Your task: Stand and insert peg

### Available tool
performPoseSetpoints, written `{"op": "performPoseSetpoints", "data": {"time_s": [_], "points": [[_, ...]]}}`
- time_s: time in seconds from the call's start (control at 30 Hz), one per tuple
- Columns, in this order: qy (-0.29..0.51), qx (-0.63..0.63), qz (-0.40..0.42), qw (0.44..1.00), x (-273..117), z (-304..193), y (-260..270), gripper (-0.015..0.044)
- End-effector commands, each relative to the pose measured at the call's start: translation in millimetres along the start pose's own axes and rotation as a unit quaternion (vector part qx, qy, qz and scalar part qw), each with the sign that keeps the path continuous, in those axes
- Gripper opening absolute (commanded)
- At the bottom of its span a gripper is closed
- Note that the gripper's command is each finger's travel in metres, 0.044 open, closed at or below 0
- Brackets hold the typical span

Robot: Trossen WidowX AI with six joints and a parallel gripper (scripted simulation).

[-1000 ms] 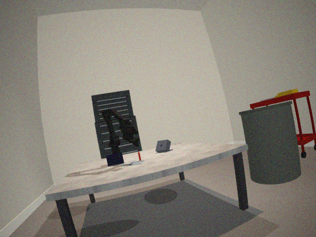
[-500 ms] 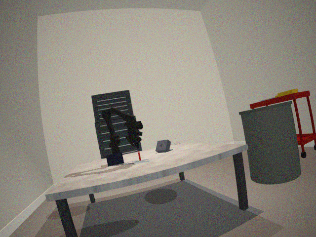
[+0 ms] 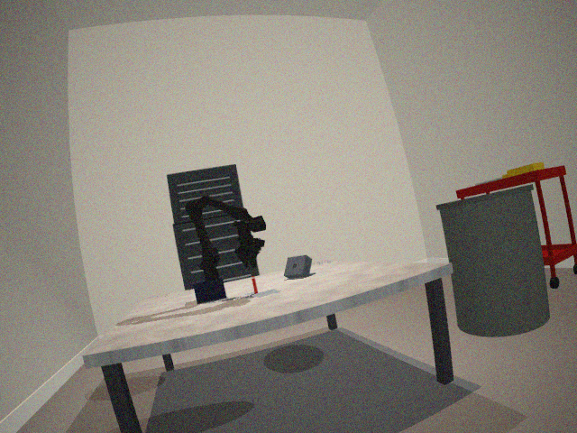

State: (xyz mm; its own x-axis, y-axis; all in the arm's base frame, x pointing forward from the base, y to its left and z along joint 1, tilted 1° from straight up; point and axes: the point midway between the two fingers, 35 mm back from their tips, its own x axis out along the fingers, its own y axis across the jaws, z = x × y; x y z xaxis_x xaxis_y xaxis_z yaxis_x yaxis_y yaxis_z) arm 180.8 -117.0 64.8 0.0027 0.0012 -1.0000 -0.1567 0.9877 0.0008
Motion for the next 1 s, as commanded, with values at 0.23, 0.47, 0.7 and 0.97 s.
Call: {"op": "performPoseSetpoints", "data": {"time_s": [0.23, 0.47, 0.7, 0.97], "points": [[0.002, -0.074, -0.004, 0.997, 15.9, 0.4, -1.1, 0.044], [0.002, -0.091, -0.004, 0.996, 20.3, 0.4, -1.1, 0.044], [0.002, -0.091, -0.004, 0.996, 29.8, 1.2, -2.0, 0.044], [0.002, -0.091, -0.004, 0.996, 43.2, 1.9, -2.7, 0.044]]}}
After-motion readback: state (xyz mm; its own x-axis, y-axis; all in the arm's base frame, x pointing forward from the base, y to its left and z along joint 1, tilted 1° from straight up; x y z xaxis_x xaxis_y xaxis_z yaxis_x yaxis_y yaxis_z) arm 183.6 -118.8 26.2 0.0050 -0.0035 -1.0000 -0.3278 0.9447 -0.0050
